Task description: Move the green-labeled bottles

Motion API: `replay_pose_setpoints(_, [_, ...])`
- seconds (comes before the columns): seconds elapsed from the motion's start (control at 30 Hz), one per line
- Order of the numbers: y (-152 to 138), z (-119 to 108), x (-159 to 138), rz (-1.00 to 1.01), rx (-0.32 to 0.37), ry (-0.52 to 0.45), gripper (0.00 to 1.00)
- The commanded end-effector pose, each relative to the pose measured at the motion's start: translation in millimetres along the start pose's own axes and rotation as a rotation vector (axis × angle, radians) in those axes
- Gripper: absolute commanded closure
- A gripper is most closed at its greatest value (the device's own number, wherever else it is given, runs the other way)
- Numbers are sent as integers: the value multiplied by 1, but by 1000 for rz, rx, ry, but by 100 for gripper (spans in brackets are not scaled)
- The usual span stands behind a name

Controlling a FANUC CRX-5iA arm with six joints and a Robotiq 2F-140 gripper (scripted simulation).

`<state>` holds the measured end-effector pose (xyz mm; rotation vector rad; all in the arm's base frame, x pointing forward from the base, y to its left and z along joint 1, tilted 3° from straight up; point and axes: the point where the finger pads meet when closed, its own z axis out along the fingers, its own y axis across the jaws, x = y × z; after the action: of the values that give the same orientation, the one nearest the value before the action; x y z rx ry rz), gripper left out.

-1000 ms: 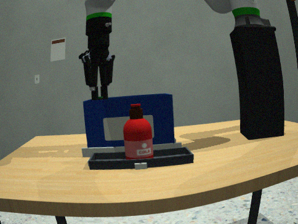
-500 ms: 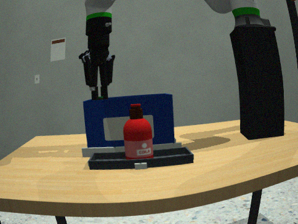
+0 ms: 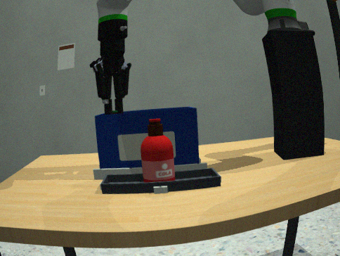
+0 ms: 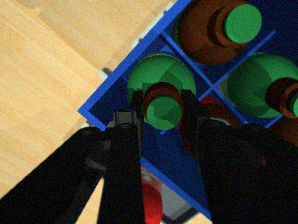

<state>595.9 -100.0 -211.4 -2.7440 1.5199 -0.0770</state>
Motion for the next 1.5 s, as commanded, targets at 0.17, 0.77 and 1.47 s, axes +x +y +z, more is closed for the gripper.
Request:
replay_pose_setpoints(0.17, [-1,0,1,0,2,1,90])
replay_pose_setpoints(0.77, [-1,7,1,0,2,1,90])
replay_pose_setpoints(1.47, [-1,15,1,0,2,1,90])
